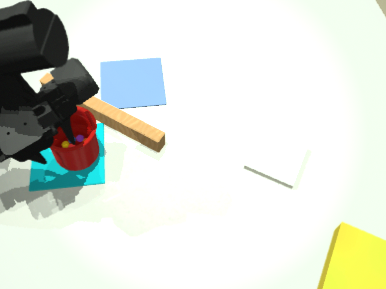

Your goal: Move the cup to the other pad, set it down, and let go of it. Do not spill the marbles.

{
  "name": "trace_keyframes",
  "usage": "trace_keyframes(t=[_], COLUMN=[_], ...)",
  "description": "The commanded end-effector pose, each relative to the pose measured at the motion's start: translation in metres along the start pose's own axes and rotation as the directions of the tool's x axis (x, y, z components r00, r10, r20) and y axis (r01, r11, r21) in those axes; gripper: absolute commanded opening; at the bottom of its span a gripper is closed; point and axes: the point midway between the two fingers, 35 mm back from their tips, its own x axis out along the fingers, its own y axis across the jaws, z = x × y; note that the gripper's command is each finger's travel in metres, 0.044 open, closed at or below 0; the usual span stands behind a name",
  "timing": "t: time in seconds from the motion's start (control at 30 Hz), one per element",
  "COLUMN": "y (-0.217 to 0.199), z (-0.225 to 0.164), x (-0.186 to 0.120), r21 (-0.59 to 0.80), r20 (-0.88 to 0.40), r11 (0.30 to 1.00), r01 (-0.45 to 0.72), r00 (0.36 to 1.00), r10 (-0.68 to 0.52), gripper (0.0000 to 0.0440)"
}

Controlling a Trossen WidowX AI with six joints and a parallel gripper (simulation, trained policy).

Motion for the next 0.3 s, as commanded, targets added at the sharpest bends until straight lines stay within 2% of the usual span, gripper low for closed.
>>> trace_keyframes(t=[0.0, 0.27], y=[-0.001, -0.003], z=[0.0, 0.002], x=[-0.004, -0.015], r21=[-0.008, -0.007], r20=[0.011, 0.039], r11=[1.0, 0.998], r01=[-0.028, -0.07], r00=[1.0, 0.997], r10=[0.028, 0.07], gripper=[0.0232, 0.0279])
